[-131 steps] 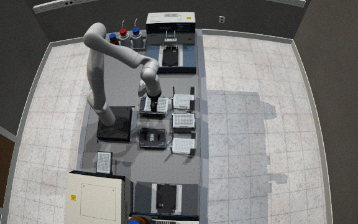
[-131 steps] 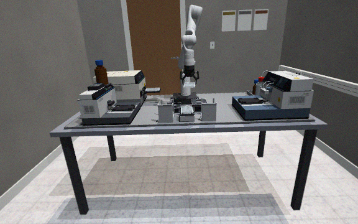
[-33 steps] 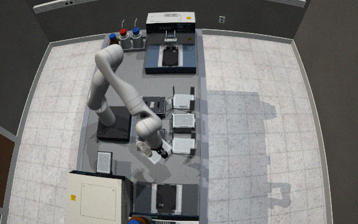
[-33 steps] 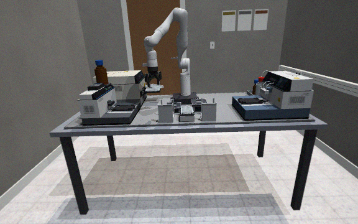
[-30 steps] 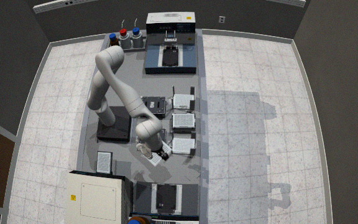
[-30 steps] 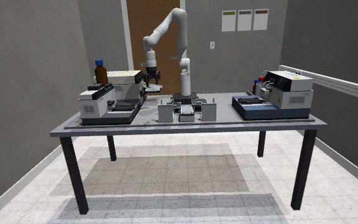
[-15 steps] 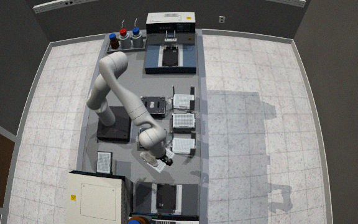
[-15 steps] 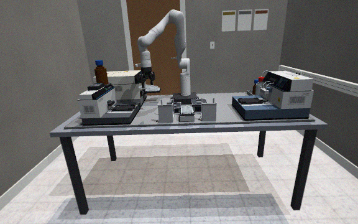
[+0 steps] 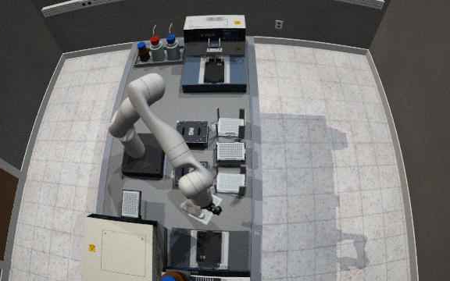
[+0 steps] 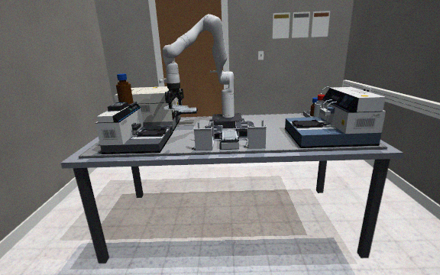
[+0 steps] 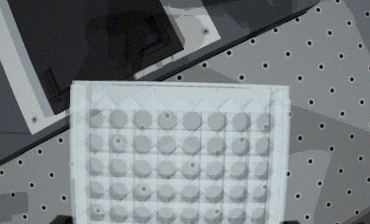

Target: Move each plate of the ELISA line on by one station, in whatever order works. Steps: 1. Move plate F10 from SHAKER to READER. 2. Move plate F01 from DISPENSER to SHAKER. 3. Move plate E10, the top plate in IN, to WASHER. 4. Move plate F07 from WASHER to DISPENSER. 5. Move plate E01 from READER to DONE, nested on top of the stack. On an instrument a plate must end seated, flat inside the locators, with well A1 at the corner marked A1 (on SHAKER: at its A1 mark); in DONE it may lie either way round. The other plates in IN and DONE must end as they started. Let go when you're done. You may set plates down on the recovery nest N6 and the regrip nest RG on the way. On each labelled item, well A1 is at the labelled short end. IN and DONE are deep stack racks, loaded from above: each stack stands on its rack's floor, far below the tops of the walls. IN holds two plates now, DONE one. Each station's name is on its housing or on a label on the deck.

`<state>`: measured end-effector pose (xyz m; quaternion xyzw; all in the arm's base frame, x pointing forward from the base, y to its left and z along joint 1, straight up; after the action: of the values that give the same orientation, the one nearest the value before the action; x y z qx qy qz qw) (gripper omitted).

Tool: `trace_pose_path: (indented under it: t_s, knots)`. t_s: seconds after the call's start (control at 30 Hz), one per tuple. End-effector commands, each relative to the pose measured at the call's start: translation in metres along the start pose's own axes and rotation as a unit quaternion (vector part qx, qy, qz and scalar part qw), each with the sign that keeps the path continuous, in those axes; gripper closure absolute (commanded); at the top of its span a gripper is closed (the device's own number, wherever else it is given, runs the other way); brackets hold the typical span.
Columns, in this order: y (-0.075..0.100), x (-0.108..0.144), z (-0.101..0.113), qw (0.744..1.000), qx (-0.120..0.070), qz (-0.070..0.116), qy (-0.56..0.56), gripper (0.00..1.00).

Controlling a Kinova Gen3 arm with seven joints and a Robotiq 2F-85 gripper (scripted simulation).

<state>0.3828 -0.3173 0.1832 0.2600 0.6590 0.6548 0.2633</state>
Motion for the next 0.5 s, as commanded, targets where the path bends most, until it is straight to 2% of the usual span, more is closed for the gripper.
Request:
trace_pose_path:
  t_s: [0.0, 0.47]
  knots:
    - [-0.001, -0.009, -0.013, 1.000, 0.002, 0.004, 0.017, 0.06]
    - [-0.001, -0.036, -0.036, 0.997, 0.000, 0.004, 0.073, 0.06]
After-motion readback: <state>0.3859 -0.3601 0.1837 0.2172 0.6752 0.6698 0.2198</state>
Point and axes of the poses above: the point where the finger pads meet when closed, its own y axis back along the fingers, its own x axis across the jaws, z = x × y, the point moved 1 cm from there along y, back along the fingers, and after that the axes turned 15 degrees about -y, right-handed, at the moved point
